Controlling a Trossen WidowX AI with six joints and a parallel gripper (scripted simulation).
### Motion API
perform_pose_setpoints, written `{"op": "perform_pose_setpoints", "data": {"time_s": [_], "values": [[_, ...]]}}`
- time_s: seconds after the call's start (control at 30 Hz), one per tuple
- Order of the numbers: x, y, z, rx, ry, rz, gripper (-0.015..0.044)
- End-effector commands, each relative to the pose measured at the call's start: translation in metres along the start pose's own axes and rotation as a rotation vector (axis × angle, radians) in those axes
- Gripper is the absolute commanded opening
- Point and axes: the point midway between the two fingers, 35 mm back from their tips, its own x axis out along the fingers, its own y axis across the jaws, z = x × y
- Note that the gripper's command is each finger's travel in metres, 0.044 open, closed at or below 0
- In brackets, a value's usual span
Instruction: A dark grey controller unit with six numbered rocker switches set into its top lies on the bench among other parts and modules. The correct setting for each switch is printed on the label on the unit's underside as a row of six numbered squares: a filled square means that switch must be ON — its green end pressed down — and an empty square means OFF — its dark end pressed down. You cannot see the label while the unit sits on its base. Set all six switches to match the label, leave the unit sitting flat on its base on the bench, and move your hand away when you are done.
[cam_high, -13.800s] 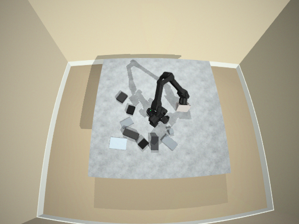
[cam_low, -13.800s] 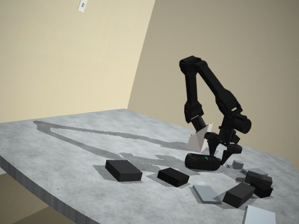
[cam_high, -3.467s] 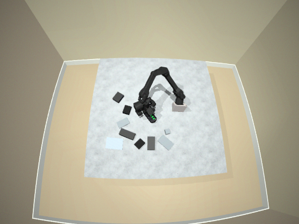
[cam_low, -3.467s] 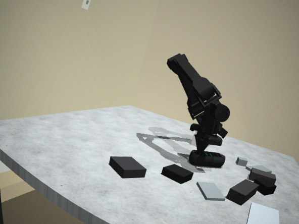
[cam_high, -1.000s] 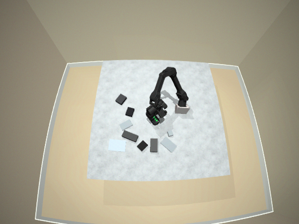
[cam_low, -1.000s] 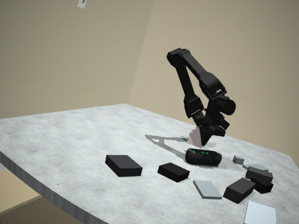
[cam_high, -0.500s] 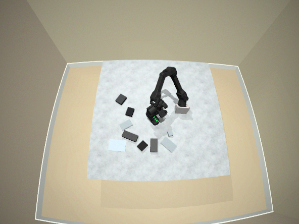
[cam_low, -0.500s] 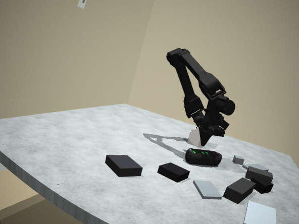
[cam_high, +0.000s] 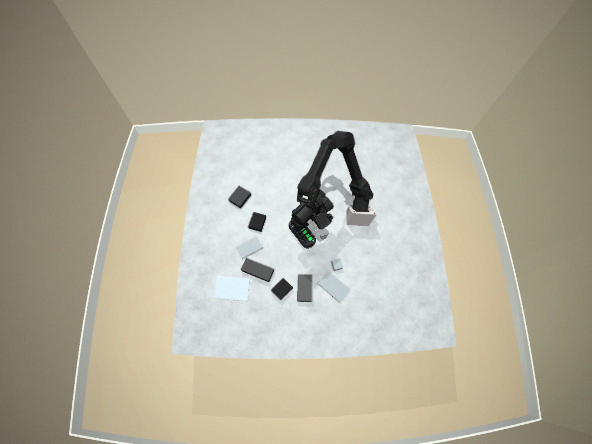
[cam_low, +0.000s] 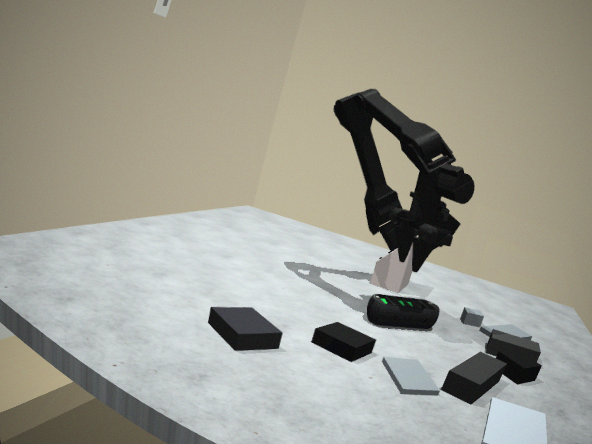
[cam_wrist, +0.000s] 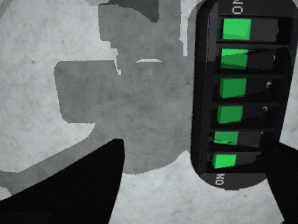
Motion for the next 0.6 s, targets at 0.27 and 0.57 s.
{"op": "perform_pose_setpoints", "data": {"time_s": [0.27, 0.57], "values": [[-0.0002, 0.0004, 0.0005, 0.004, -0.003, 0.003, 0.0000], [-0.0002, 0.0001, 0.0001, 0.000, 0.000, 0.001, 0.0079]]}}
